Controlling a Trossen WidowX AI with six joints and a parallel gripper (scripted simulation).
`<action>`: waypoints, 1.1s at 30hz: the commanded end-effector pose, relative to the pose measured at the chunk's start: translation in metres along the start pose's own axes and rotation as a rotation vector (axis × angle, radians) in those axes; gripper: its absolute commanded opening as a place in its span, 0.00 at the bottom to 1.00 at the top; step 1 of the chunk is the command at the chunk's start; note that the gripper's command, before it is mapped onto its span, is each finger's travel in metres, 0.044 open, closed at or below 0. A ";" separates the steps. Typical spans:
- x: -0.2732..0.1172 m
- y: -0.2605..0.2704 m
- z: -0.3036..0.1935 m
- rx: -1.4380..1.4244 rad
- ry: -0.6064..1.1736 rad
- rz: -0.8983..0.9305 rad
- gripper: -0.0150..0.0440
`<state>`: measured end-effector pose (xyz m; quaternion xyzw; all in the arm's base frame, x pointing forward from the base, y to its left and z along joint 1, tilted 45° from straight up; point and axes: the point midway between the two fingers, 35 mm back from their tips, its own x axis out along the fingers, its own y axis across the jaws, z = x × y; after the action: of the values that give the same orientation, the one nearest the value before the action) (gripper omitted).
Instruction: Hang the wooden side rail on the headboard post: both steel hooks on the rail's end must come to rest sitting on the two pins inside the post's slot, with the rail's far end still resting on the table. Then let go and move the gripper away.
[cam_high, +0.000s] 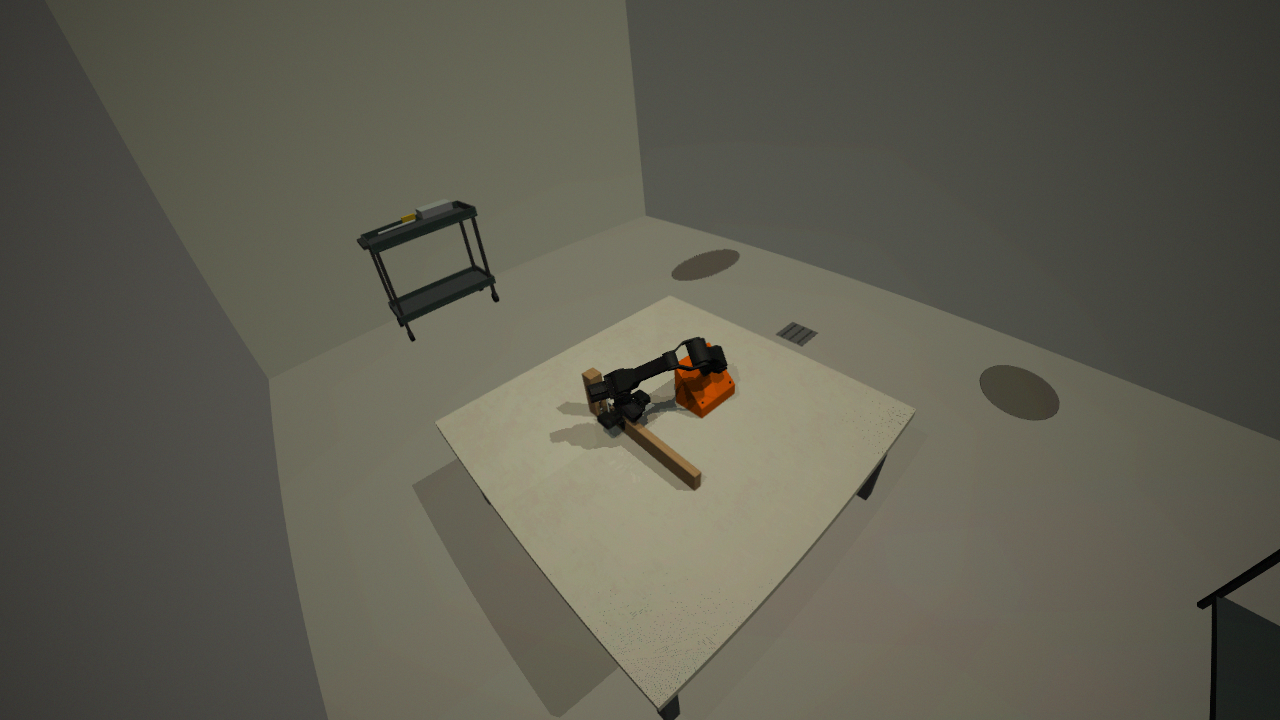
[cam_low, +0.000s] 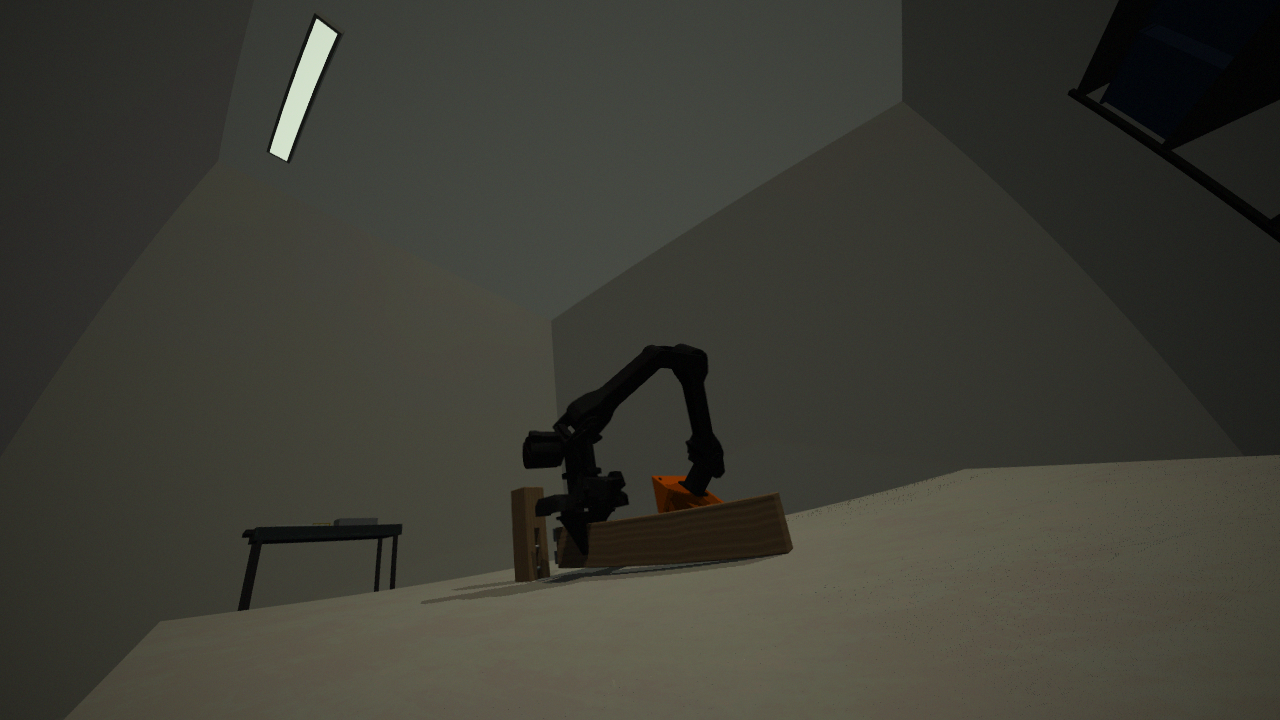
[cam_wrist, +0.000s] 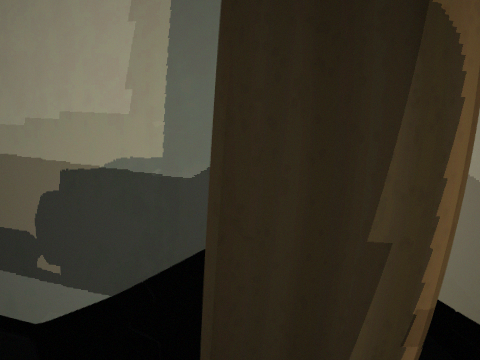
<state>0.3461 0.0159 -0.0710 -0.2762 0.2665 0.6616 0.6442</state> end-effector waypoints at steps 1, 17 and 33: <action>-0.004 -0.002 -0.003 -0.001 0.005 -0.010 0.25; -0.005 -0.004 -0.005 -0.001 0.005 -0.010 0.25; -0.004 -0.003 -0.006 -0.001 0.005 -0.010 0.25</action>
<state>0.3478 0.0134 -0.0726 -0.2772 0.2664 0.6623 0.6431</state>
